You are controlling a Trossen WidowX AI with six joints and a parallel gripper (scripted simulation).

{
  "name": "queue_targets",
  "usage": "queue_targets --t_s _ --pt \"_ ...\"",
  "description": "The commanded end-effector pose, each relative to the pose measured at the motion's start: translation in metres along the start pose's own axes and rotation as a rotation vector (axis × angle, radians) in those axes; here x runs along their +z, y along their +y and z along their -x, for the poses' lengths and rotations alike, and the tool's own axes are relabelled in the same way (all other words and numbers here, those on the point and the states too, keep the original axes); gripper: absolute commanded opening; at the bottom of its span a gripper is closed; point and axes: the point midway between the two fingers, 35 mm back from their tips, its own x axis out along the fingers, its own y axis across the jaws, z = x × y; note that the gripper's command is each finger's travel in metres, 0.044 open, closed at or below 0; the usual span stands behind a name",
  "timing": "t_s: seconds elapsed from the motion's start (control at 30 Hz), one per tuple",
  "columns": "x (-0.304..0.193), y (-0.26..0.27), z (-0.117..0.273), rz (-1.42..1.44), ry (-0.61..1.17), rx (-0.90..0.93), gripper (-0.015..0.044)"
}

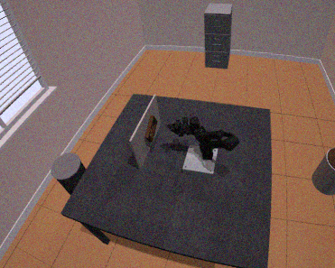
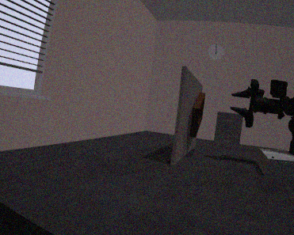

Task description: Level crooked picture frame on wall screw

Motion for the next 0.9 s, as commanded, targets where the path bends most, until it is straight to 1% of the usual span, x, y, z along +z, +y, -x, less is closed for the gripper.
queue_targets --t_s 0.0,0.3,0.4,0.5,0.77,0.87 --pt "-0.01 -0.011 -0.011 -0.003 0.006 -0.018 0.026" --pt "-0.009 -0.014 -0.01 -0.002 0.008 -0.02 0.026" --pt "-0.007 -0.013 -0.015 -0.002 0.007 -0.018 0.026" --pt "-0.004 -0.01 -0.03 -0.001 0.004 -0.014 0.026" --pt "-0.007 -0.013 -0.085 -0.001 -0.008 0.003 0.026" --pt "-0.009 -0.014 -0.089 -0.001 -0.009 0.005 0.026"
